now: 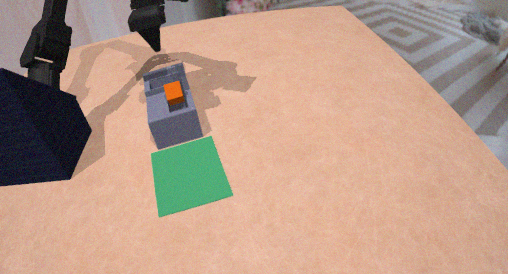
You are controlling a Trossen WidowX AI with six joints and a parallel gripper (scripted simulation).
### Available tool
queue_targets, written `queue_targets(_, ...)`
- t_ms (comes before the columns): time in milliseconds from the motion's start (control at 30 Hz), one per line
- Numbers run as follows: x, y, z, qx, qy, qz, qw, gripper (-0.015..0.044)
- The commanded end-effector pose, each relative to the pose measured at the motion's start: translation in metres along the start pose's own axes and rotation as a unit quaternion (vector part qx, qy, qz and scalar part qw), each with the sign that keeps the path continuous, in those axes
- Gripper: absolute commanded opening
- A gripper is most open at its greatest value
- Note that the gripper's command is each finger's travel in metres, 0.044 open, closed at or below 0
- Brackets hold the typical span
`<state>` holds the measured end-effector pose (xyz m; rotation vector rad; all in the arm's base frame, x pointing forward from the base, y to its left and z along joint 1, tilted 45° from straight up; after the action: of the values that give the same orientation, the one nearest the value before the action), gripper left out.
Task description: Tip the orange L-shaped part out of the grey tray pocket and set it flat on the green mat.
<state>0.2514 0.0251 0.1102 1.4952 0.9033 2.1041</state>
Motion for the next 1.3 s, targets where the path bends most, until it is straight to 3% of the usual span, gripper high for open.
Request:
queue_targets(0, -0.007, 0.000, 0.002, 0.000, -0.068, -0.001, 0.998, 0.0280)
queue_targets(200, -0.036, 0.003, 0.006, 0.000, -0.357, -0.002, 0.934, 0.0280)
queue_targets(467, -0.075, 0.004, 0.008, -0.001, -0.686, -0.003, 0.727, 0.0280)
queue_targets(933, -0.076, 0.003, 0.008, -0.001, -0.692, -0.003, 0.721, 0.0280)
queue_targets(1267, -0.075, -0.027, 0.008, -0.001, -0.692, -0.002, 0.722, 0.0280)
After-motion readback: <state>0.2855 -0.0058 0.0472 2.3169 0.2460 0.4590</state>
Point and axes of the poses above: the point midway between the two fingers, 35 mm back from their tips, its own y axis back along the fingers, its own x axis across the jaws, z = x × y, the point moved 2 cm from there along y, back along the fingers, and after that the axes turned 5 degrees about y, right-handed, at the moved point
